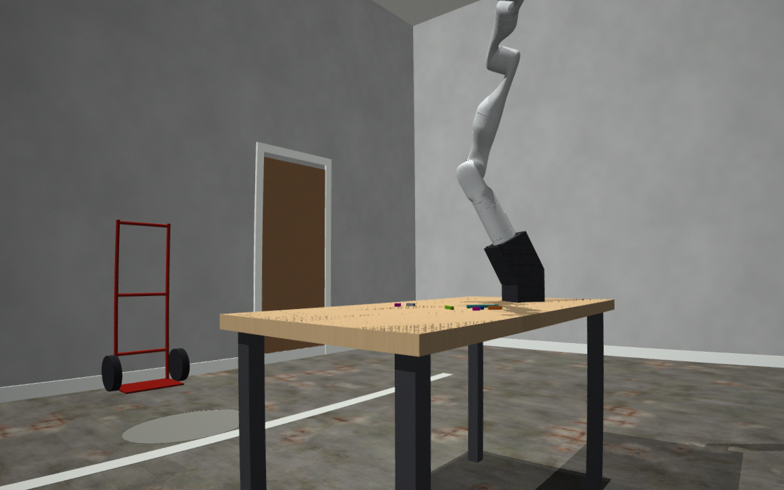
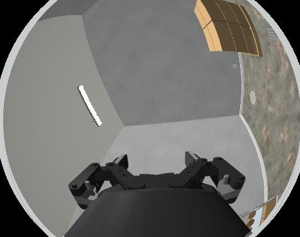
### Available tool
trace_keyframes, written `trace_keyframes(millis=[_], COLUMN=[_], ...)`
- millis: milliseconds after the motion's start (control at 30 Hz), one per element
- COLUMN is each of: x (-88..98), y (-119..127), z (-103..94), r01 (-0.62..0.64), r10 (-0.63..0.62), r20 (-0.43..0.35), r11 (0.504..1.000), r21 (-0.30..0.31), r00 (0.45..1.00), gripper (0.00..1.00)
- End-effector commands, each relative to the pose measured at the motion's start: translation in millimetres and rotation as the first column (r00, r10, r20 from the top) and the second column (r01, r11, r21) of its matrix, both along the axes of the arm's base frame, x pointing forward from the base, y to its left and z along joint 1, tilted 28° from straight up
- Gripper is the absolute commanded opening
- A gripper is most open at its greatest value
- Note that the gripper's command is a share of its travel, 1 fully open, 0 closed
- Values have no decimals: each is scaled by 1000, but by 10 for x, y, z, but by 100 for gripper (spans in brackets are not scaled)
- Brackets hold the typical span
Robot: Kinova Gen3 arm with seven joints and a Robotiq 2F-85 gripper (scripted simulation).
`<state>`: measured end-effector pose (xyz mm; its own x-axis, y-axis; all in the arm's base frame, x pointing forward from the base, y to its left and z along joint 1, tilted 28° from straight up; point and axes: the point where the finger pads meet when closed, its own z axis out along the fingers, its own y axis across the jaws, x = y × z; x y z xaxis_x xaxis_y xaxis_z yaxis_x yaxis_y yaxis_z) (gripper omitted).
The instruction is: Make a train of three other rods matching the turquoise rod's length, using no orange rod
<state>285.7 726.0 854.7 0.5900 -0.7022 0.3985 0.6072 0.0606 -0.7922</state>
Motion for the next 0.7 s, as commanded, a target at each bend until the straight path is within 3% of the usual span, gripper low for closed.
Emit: trace_keyframes(millis=[0,267,600,667], x=[6,94,405,405], y=[-68,-282,-997,-997], z=[58,167,447,447], r01=[7,50,185,185], r10=[-7,-49,-183,-183], r20=[3,18,51,51], r11=[1000,999,982,982], r21=[3,-6,-32,-32], r00=[1000,999,982,982], gripper=[100,100,100,100])
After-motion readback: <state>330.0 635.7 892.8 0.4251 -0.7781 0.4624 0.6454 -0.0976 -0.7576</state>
